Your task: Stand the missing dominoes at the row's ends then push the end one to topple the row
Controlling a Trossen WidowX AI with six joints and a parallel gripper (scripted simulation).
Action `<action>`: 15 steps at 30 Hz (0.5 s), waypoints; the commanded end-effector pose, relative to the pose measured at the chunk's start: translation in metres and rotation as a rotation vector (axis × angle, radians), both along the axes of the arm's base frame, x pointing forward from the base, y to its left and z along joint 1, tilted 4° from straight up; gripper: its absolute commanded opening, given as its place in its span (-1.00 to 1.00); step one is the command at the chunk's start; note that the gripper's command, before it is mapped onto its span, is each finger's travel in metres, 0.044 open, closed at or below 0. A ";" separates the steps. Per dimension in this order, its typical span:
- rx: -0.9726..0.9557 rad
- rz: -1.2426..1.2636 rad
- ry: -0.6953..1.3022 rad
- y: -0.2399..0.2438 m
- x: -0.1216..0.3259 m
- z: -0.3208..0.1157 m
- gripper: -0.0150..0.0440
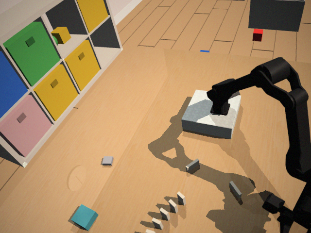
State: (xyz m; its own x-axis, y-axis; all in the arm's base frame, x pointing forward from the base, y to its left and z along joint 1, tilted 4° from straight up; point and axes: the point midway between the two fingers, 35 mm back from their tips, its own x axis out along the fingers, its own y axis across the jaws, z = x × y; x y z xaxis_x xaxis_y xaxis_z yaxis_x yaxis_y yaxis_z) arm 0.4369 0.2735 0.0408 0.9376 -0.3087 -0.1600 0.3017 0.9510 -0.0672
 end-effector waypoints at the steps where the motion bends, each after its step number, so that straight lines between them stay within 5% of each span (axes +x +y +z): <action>1: -0.014 -0.028 -0.029 -0.007 -0.012 0.000 -0.13; 15: -0.002 -0.130 -0.129 -0.031 -0.051 0.006 -0.13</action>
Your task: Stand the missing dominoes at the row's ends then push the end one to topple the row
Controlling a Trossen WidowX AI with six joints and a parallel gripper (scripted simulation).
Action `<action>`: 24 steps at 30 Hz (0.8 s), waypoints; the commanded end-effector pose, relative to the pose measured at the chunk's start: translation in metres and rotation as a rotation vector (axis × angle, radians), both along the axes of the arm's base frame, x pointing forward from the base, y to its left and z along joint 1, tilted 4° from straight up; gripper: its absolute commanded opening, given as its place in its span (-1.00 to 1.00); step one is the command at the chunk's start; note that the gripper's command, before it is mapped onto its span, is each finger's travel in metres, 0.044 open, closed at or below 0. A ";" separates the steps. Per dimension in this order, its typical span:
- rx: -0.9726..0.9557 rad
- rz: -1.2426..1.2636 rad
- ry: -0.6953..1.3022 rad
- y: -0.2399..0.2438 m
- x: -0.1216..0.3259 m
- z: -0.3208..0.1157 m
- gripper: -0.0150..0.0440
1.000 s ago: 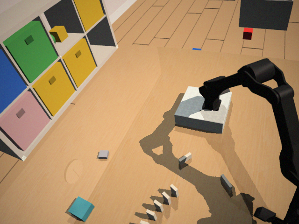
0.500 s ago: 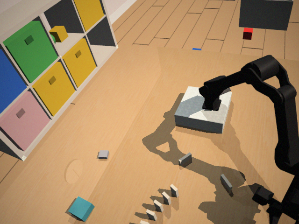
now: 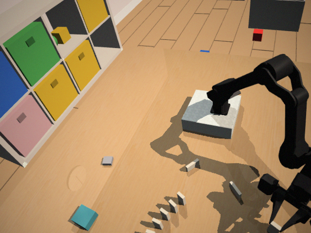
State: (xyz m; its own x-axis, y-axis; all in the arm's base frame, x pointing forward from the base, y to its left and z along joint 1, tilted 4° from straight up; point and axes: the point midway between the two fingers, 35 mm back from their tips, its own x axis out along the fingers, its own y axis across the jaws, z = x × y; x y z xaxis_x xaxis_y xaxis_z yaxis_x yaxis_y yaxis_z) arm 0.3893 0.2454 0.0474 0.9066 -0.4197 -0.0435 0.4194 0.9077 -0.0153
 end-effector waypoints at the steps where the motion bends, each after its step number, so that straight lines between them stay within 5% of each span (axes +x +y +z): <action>1: -0.007 -0.010 0.000 -0.003 -0.003 -0.001 -0.13; 24: -0.009 -0.003 0.002 -0.002 -0.003 -0.037 -0.13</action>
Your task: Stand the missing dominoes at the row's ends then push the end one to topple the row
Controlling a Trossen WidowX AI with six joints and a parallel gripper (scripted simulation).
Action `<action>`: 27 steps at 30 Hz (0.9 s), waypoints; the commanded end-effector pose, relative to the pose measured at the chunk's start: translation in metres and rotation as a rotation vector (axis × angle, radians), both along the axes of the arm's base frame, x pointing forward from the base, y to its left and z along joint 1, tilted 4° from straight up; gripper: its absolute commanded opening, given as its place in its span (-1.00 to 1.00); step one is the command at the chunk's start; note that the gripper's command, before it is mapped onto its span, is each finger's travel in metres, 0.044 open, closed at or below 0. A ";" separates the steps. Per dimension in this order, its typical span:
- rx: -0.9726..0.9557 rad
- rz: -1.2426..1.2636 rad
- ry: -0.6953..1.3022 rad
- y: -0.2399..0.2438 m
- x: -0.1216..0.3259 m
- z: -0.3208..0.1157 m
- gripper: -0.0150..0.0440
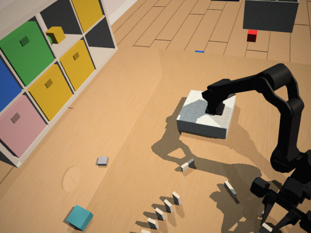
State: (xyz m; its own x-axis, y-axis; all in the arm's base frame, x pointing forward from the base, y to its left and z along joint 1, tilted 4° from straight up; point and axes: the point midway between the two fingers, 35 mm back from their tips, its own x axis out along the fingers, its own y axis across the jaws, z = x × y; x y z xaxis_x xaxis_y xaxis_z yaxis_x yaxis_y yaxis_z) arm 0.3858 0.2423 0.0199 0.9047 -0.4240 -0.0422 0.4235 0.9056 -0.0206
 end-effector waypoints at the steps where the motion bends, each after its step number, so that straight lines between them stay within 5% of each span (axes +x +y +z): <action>1: -0.003 0.001 0.001 0.000 0.000 -0.013 -0.13; 20: 0.005 0.000 -0.004 -0.002 -0.001 -0.044 -0.13; 27: 0.005 0.000 -0.004 -0.002 -0.001 -0.044 0.49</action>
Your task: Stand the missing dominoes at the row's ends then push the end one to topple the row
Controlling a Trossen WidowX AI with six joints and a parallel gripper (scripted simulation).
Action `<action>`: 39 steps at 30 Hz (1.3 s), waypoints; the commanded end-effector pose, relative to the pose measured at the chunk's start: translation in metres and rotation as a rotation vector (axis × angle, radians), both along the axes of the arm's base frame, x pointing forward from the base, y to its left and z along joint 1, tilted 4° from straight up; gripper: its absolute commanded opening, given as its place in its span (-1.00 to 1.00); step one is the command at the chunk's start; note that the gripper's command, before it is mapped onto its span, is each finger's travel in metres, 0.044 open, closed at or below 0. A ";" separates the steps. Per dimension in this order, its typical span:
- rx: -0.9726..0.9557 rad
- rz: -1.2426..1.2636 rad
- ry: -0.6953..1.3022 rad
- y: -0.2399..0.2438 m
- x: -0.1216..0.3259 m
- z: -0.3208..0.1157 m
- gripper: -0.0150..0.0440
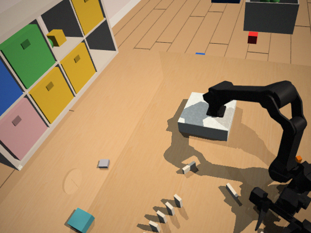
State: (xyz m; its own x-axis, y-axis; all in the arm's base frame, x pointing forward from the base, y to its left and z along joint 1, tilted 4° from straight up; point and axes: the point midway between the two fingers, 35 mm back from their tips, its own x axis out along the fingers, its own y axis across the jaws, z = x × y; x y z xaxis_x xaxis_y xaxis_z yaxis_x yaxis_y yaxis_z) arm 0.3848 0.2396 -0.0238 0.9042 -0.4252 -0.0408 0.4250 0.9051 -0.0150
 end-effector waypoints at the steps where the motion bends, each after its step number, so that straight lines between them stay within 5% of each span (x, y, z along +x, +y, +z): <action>1: 0.001 0.001 0.000 0.000 0.000 0.000 0.58; 6: 0.001 0.001 0.000 0.000 0.000 0.000 1.00; 14: 0.000 0.000 0.000 0.000 0.003 0.048 1.00; 26: -0.021 0.036 0.040 0.007 0.021 0.048 1.00; 39: 0.108 0.274 0.620 0.041 0.116 0.025 1.00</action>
